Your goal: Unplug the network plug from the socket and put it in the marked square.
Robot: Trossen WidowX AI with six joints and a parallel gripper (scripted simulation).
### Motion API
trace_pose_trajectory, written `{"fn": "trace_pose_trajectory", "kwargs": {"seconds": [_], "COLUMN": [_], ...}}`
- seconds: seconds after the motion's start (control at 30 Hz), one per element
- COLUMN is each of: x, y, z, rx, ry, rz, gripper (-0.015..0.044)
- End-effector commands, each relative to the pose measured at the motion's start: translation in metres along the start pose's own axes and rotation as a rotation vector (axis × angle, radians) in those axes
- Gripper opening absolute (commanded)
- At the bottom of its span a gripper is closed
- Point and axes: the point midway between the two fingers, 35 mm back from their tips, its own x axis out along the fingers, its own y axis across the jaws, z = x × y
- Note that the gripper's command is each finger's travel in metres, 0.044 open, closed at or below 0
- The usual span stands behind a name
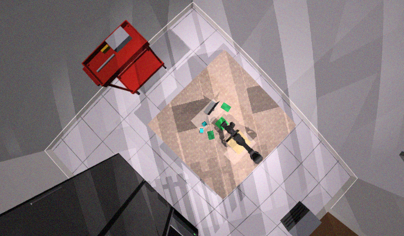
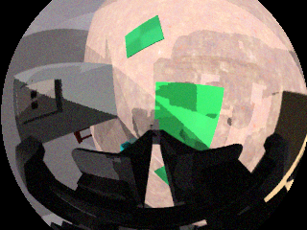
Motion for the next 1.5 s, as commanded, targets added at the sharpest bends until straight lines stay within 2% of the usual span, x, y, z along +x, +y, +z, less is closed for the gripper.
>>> {"fn": "trace_pose_trajectory", "kwargs": {"seconds": [0.0,1.47], "x": [0.005,0.034], "y": [-0.005,-0.027], "z": [0.001,0.001], "rx": [0.0,0.0], "ry": [-0.003,-0.003], "rz": [-0.013,-0.014], "gripper": [0.0,0.0]}}
